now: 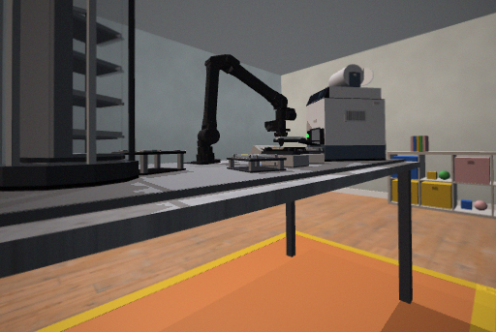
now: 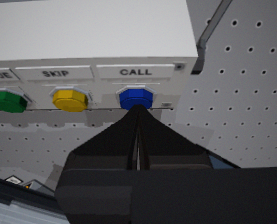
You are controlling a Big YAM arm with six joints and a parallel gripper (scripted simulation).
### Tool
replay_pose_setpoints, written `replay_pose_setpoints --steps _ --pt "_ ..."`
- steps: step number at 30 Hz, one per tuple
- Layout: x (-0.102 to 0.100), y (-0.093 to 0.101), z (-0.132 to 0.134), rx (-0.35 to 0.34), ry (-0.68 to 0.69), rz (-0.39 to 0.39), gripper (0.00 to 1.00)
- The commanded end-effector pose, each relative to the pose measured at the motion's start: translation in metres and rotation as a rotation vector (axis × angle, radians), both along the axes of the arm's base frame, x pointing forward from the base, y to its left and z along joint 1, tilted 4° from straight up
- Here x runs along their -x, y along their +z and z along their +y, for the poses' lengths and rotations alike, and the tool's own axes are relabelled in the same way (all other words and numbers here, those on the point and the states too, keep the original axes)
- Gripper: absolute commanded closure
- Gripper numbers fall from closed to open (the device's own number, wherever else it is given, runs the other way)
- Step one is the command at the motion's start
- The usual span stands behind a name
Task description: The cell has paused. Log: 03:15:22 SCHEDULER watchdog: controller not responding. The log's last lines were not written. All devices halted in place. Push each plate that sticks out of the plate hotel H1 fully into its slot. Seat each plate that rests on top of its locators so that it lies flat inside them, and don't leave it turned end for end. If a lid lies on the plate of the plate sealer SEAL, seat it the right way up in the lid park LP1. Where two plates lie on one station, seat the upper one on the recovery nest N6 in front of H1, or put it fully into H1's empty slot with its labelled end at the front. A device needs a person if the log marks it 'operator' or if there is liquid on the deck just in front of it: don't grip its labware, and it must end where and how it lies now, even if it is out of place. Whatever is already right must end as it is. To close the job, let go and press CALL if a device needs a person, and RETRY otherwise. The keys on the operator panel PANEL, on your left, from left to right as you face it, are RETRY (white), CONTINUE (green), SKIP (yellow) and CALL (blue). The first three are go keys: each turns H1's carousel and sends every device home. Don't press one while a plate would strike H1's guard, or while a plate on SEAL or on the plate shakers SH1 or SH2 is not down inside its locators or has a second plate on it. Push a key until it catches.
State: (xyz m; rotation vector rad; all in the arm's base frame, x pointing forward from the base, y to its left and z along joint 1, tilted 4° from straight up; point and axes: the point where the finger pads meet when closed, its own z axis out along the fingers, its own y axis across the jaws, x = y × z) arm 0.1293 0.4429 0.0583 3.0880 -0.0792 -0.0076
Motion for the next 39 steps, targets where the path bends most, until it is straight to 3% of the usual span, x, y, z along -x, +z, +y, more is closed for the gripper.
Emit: replay_pose_setpoints --steps 1,39 --pt "-0.004 -0.014 -0.004 0.020 0.000 0.007 1.00" --pt "-0.002 -0.025 -0.005 0.018 0.001 0.006 1.00"
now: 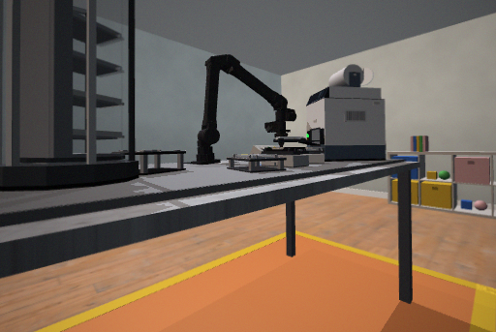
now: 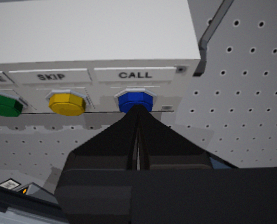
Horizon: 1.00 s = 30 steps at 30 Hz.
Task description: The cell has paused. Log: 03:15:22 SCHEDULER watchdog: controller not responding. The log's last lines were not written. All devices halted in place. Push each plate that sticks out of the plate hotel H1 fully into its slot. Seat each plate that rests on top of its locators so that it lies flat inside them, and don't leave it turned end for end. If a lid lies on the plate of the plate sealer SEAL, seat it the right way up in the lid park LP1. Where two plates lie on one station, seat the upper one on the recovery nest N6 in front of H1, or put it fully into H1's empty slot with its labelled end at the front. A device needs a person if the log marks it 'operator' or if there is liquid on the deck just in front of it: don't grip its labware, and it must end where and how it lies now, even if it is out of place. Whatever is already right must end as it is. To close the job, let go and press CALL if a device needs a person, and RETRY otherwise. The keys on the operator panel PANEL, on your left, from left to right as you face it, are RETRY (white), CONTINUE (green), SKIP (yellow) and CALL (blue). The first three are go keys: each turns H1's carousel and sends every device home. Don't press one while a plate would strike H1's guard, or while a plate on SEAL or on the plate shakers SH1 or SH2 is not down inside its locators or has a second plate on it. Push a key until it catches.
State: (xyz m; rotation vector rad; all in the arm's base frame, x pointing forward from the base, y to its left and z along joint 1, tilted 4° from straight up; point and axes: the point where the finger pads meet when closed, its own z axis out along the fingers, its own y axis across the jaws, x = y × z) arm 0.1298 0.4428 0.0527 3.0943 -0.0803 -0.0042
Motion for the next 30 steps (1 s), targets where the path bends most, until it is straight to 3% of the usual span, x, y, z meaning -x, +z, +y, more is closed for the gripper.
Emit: replay_pose_setpoints --steps 1,30 --pt "-0.0016 -0.0202 -0.0051 0.024 0.002 0.009 1.00" --pt "0.0019 -0.0283 -0.0076 0.025 0.003 0.009 1.00"
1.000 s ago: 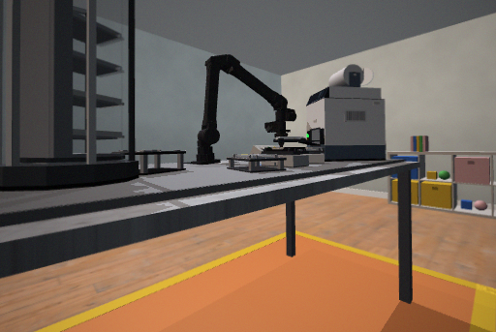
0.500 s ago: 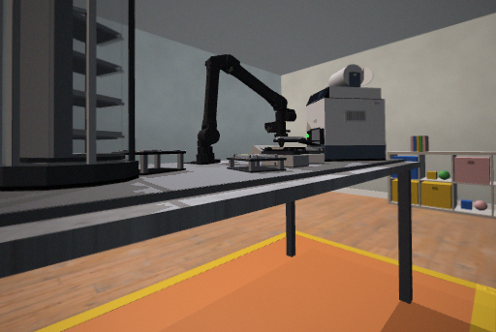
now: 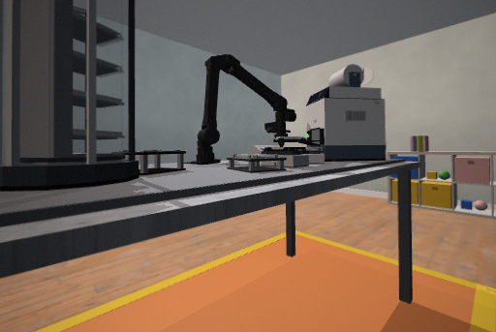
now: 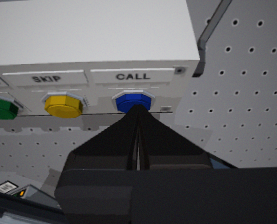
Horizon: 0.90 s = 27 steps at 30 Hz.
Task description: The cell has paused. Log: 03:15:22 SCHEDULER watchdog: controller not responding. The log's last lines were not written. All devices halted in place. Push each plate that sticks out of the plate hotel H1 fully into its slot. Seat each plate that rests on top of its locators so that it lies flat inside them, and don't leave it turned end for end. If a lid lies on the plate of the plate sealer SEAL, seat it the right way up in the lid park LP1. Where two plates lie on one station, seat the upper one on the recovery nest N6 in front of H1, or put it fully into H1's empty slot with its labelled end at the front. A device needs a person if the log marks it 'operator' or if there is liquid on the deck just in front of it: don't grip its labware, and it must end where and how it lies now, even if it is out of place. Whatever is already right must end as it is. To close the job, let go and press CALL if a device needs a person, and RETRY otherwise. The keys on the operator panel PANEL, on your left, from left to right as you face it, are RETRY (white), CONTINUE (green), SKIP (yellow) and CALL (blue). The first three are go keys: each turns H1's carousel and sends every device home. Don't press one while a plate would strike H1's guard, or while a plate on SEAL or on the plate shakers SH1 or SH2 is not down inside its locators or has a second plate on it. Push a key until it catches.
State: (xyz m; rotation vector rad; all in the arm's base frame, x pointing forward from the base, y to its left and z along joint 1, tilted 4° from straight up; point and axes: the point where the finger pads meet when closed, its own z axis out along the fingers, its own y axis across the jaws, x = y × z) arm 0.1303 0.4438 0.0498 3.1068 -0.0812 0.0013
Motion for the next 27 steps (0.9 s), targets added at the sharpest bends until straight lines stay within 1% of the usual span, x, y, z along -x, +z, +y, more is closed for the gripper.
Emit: replay_pose_setpoints --steps 1,2,3,4,5,8,9,20,21,22,25,27 --pt "0.003 -0.026 -0.009 0.037 0.003 0.013 1.00" --pt "0.003 -0.026 -0.009 0.037 0.003 0.013 1.00" --pt "-0.006 0.010 0.019 0.007 0.003 0.004 1.00" --pt "-0.003 0.009 0.012 0.003 0.001 0.002 1.00" --pt "-0.006 0.010 0.019 0.007 0.003 0.004 1.00" --pt "-0.005 0.009 0.018 0.009 0.003 0.005 1.00" --pt "-0.001 -0.003 0.003 0.044 0.003 0.015 1.00" --pt "-0.001 -0.006 0.003 0.037 0.003 0.013 1.00" --pt "-0.002 0.004 0.009 0.031 0.003 0.011 1.00" --pt "-0.005 0.013 0.018 0.009 0.003 0.005 1.00" --pt "-0.006 0.038 0.022 -0.031 0.003 -0.007 1.00" --pt "-0.006 0.040 0.022 -0.032 0.003 -0.007 1.00"
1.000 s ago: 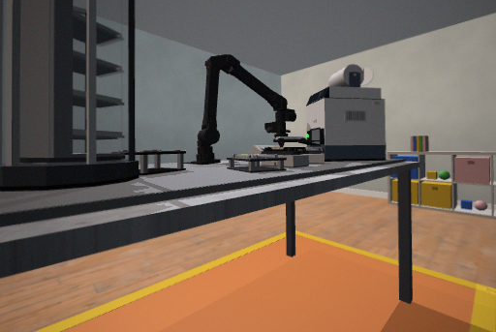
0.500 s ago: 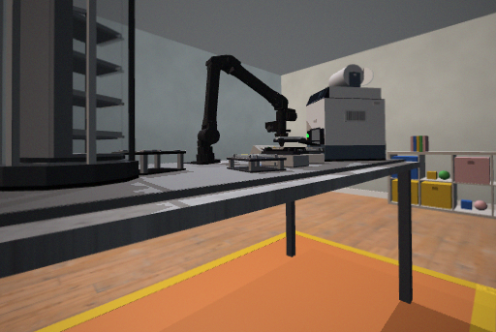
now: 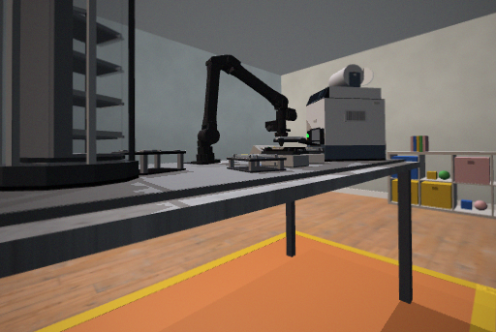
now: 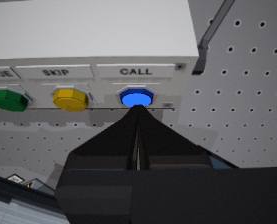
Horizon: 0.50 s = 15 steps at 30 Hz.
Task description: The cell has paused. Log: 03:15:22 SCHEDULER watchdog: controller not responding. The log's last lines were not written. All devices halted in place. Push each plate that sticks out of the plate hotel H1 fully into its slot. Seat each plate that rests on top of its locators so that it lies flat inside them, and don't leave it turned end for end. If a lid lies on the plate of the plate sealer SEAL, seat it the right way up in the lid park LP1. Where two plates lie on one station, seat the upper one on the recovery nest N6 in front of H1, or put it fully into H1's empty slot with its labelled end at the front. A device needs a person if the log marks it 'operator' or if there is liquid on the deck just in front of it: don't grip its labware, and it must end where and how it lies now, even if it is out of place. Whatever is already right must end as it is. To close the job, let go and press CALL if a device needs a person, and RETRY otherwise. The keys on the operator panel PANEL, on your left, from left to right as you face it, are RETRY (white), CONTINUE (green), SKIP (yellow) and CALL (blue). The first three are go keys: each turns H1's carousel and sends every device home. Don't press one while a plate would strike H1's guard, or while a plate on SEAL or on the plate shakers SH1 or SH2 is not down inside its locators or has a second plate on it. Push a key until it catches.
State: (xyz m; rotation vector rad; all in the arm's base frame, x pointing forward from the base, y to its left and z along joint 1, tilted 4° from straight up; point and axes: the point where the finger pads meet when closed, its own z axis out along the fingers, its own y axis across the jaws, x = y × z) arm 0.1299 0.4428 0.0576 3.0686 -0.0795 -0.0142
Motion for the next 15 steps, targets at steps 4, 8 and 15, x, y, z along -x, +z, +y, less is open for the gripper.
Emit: replay_pose_setpoints --steps 4,8,15 --pt "-0.005 0.033 0.022 -0.058 0.003 -0.014 1.00" --pt "-0.005 0.047 0.023 -0.070 0.003 -0.018 1.00" --pt "-0.004 0.061 0.023 -0.071 0.003 -0.018 1.00"
